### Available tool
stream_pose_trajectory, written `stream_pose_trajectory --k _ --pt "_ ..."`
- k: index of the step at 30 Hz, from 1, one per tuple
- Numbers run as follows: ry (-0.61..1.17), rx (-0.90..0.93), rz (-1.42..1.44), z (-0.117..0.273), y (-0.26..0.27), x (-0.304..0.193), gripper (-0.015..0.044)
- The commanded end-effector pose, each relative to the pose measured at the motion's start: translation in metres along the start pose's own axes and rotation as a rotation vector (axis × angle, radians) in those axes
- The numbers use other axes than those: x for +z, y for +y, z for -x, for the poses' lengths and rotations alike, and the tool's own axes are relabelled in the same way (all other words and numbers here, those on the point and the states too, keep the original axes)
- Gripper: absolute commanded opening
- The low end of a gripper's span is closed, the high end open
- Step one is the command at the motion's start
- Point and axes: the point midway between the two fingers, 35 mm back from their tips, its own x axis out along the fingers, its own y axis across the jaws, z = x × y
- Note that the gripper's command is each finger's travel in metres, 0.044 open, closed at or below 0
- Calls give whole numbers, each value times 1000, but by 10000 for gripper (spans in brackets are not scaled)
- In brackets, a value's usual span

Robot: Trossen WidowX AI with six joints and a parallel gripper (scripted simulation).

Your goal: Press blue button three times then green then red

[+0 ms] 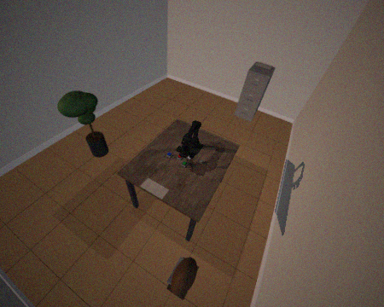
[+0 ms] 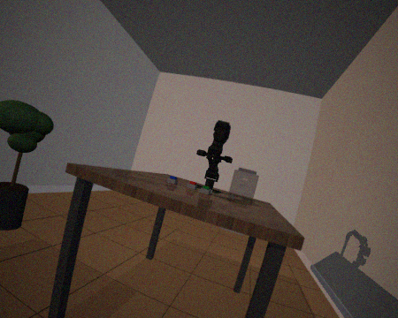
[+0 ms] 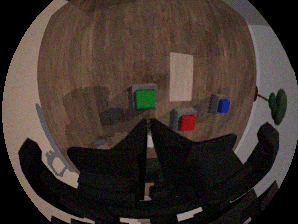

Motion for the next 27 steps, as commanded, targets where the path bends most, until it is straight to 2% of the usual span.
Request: stream_pose_trajectory --k 1,10,14,20,27 --pt "-6 -1 -2 10 0 -1 20" --pt "-1 -10 -2 10 -90 -57 20" --pt "-1 -10 -2 7 -92 -59 20" --pt "-1 -10 -2 -50 -92 -59 20" --pt "-1 -10 -2 -56 -92 -59 20"
